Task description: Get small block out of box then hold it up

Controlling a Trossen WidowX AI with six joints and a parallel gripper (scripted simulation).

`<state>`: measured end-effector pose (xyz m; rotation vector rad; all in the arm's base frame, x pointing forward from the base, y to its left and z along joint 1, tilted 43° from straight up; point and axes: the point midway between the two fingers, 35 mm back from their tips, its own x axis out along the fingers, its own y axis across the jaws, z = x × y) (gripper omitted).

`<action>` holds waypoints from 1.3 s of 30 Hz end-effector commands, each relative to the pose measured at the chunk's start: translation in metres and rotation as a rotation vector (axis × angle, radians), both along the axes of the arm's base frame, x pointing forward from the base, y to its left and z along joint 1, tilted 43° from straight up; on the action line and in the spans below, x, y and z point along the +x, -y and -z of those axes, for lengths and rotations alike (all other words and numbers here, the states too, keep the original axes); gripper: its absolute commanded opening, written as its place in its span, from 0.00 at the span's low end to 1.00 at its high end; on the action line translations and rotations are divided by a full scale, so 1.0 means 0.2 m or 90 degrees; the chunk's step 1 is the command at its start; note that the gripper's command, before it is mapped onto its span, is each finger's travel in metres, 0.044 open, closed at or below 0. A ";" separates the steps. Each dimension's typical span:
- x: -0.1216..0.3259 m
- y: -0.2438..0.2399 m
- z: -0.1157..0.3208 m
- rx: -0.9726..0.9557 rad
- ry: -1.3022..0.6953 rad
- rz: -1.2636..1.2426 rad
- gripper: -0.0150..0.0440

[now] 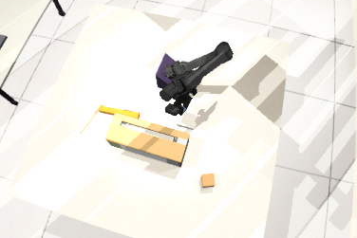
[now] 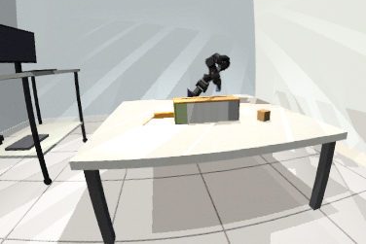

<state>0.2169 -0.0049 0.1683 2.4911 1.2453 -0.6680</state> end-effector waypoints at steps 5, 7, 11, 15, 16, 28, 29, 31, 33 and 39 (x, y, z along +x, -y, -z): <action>-0.01 0.03 -0.04 0.122 -0.121 0.113 0.25; -0.01 0.03 -0.04 0.155 -0.153 0.142 0.25; -0.02 0.04 -0.06 0.222 -0.219 0.198 0.25; -0.02 0.05 -0.07 0.277 -0.273 0.243 0.25; -0.02 0.05 -0.07 0.280 -0.276 0.246 0.25; -0.02 0.05 -0.07 0.280 -0.276 0.246 0.25; -0.02 0.05 -0.07 0.280 -0.276 0.246 0.25; -0.02 0.05 -0.07 0.280 -0.276 0.246 0.25; -0.02 0.05 -0.07 0.280 -0.276 0.246 0.25; -0.02 0.05 -0.07 0.280 -0.276 0.246 0.25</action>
